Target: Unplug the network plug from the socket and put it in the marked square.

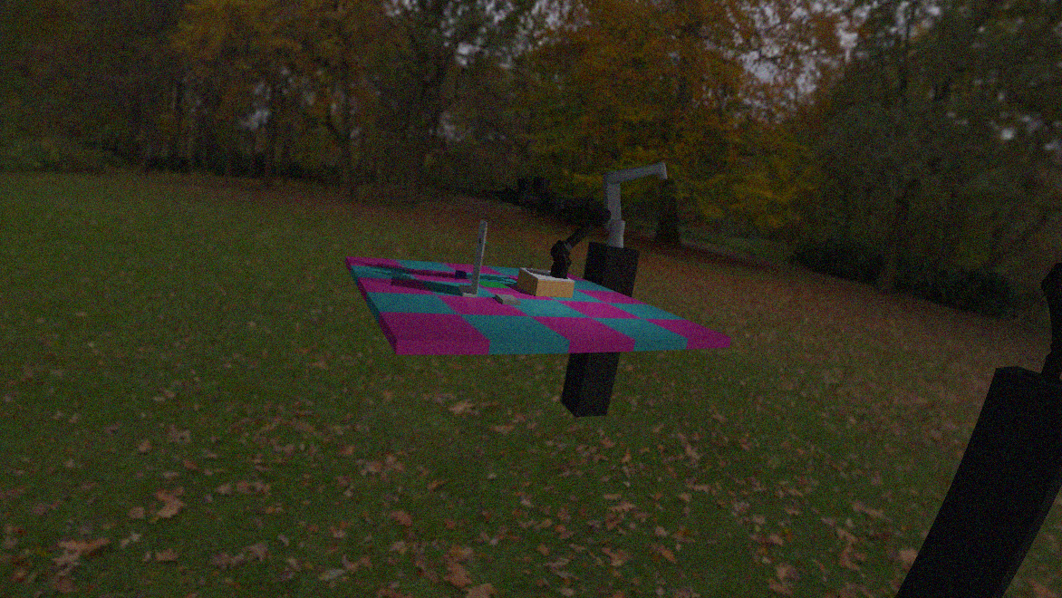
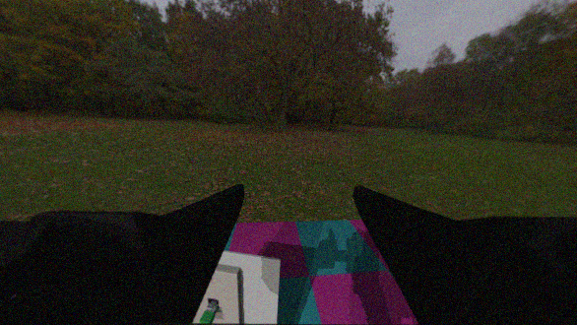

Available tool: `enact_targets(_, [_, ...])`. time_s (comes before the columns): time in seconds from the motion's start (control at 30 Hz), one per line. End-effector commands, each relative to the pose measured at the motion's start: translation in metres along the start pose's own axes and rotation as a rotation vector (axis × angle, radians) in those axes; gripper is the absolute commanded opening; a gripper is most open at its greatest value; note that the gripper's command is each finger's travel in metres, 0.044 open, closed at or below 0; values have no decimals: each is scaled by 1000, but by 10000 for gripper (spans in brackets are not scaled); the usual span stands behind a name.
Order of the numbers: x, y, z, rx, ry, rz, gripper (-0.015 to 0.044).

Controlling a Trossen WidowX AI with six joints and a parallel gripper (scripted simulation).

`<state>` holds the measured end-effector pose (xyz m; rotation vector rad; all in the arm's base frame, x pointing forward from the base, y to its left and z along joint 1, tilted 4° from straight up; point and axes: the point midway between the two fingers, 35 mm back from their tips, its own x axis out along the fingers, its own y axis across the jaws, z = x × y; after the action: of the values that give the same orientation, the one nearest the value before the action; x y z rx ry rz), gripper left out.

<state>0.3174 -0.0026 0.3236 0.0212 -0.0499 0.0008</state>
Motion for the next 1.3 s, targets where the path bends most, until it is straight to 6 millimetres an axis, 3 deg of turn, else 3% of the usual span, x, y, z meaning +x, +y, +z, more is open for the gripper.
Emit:
enact_targets(0.0, [0, 0, -1, -3, 1, -1, 374])
enact_targets(0.3, [14, 19, -29, -165, 45, -47, 156])
enact_targets(0.77, [19, 56, -78, -467, 130, -109, 156])
enact_targets(1.27, [-2, 95, -127, -826, 222, -159, 156])
